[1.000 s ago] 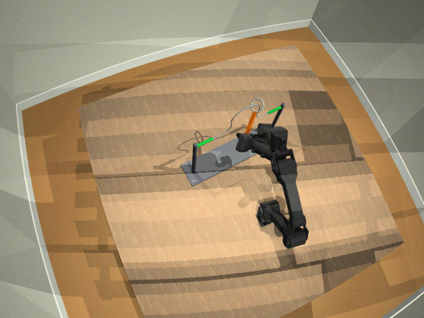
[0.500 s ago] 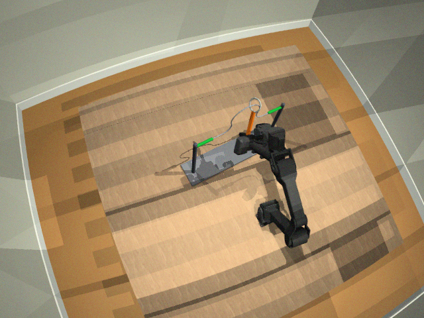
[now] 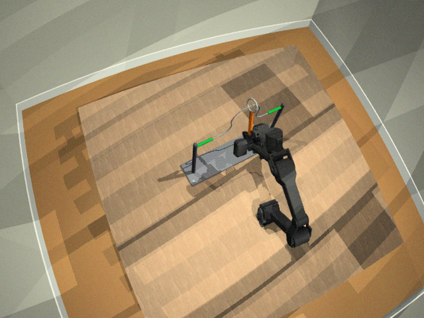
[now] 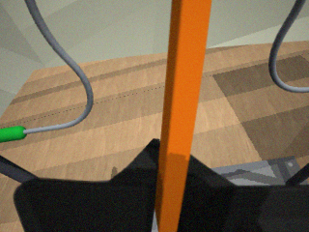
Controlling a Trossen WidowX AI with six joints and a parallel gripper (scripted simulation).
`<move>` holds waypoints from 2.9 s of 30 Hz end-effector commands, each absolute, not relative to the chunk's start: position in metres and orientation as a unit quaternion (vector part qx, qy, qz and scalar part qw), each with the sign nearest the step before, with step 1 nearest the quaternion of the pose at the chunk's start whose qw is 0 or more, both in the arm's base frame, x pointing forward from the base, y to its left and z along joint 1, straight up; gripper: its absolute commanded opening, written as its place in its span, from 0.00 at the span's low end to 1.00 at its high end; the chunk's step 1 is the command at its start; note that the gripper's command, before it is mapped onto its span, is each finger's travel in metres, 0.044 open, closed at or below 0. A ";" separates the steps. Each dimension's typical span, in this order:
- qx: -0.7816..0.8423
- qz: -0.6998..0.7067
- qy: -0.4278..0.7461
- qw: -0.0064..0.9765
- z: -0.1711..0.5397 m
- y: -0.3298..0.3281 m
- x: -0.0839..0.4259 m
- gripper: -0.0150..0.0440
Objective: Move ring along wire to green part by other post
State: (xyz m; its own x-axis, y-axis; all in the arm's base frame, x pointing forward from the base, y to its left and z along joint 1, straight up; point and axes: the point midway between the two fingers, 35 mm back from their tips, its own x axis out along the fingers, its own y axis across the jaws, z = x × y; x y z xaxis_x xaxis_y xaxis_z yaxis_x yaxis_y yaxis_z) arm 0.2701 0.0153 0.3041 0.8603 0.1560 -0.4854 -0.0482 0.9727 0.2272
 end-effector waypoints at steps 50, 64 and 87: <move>-0.311 -0.079 0.200 0.926 0.312 -0.029 0.275 0.00; -0.413 -0.109 0.177 0.887 0.320 -0.038 0.276 0.00; -0.567 -0.152 0.135 0.798 0.337 -0.049 0.277 0.00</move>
State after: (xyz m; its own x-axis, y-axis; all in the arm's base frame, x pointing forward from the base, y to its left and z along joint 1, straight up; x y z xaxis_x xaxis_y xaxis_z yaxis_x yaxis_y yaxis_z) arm 0.2784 -0.0466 0.3325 0.9197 -0.3855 -0.0747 0.0759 0.3614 -0.9293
